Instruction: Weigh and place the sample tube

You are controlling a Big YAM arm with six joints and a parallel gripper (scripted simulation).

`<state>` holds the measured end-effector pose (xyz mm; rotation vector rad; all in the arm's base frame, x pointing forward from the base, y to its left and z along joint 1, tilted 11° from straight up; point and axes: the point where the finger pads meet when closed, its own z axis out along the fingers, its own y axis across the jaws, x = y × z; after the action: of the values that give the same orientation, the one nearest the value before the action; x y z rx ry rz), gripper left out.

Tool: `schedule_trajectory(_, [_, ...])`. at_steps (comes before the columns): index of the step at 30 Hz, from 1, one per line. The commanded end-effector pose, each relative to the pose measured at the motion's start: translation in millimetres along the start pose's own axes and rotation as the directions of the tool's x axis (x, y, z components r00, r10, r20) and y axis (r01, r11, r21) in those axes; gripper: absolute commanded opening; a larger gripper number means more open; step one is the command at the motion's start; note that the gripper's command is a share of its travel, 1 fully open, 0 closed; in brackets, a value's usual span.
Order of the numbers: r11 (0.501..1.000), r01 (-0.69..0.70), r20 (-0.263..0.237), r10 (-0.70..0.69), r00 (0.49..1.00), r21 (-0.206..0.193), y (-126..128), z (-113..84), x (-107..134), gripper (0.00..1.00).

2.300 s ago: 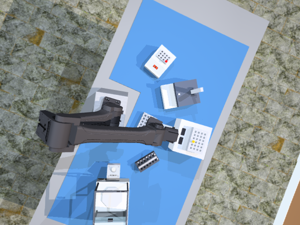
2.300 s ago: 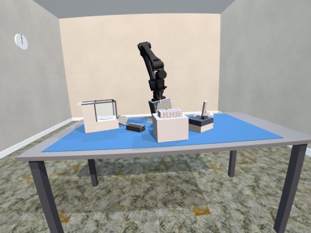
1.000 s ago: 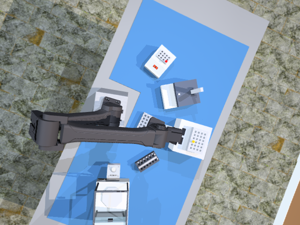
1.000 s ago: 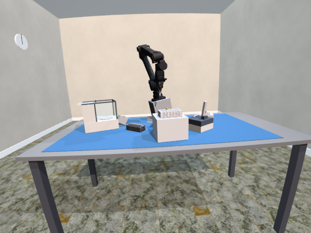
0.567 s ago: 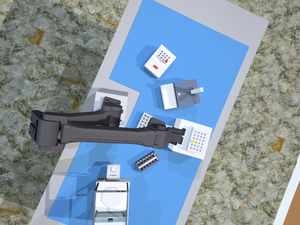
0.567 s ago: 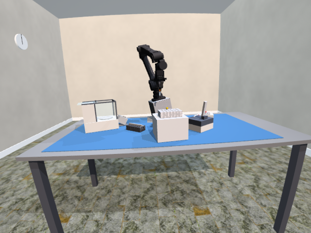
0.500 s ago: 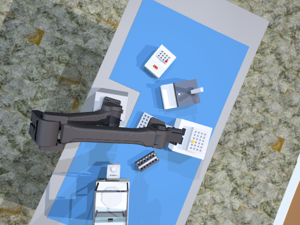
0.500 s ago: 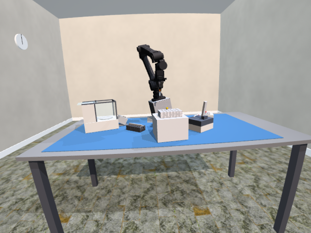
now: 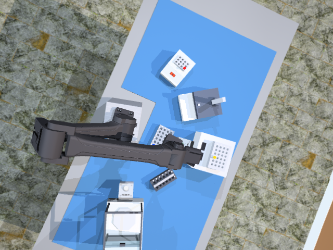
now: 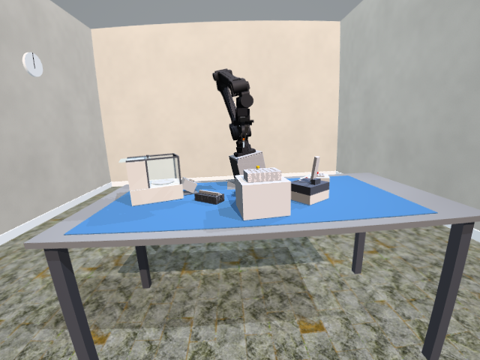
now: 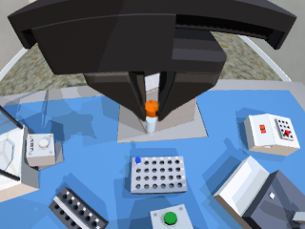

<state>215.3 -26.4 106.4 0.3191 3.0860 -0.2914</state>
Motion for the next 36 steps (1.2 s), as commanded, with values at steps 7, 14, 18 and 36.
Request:
schedule_trajectory(7, [0.988, -0.152, 0.082, 0.152, 0.985, -0.016, -58.6, -26.5, -26.6, 0.09])
schedule_trajectory(14, [0.961, -0.275, 0.066, 0.275, 0.959, -0.007, -120.6, -21.3, -27.3, 0.09])
schedule_trajectory(18, [0.929, -0.369, 0.066, 0.368, 0.927, -0.006, -156.6, -21.1, -26.6, 0.09])
schedule_trajectory(36, [0.721, -0.693, 0.066, 0.692, 0.719, -0.01, -295.8, -19.7, -23.0, 0.09])
